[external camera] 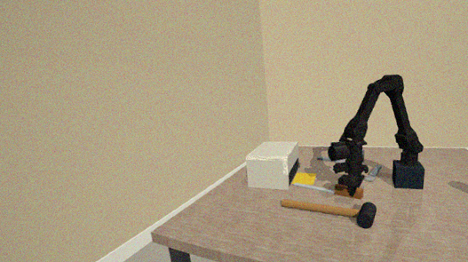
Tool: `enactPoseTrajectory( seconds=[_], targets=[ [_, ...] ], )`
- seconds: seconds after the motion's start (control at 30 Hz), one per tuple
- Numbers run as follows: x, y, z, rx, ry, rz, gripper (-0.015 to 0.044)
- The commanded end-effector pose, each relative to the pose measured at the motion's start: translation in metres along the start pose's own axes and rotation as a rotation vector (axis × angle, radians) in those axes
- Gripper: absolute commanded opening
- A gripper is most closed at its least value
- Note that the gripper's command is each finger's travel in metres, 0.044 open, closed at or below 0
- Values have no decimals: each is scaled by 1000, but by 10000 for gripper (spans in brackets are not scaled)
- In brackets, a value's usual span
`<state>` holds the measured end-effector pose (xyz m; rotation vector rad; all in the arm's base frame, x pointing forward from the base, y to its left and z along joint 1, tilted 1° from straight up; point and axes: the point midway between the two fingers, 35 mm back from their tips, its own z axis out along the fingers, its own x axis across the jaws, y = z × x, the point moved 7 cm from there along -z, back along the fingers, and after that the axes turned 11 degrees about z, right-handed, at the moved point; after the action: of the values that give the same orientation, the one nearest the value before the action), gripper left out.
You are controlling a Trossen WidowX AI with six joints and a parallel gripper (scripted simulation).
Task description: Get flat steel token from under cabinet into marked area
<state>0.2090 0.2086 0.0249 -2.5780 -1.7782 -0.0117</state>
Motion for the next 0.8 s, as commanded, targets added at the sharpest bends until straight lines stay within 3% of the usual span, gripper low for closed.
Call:
enactPoseTrajectory(
  seconds=[0.0, 0.77],
  targets=[
    [3, 8, 0, 3, 3, -13, 0],
    [10, 44, -1, 2, 1, -33, 0]
  ],
)
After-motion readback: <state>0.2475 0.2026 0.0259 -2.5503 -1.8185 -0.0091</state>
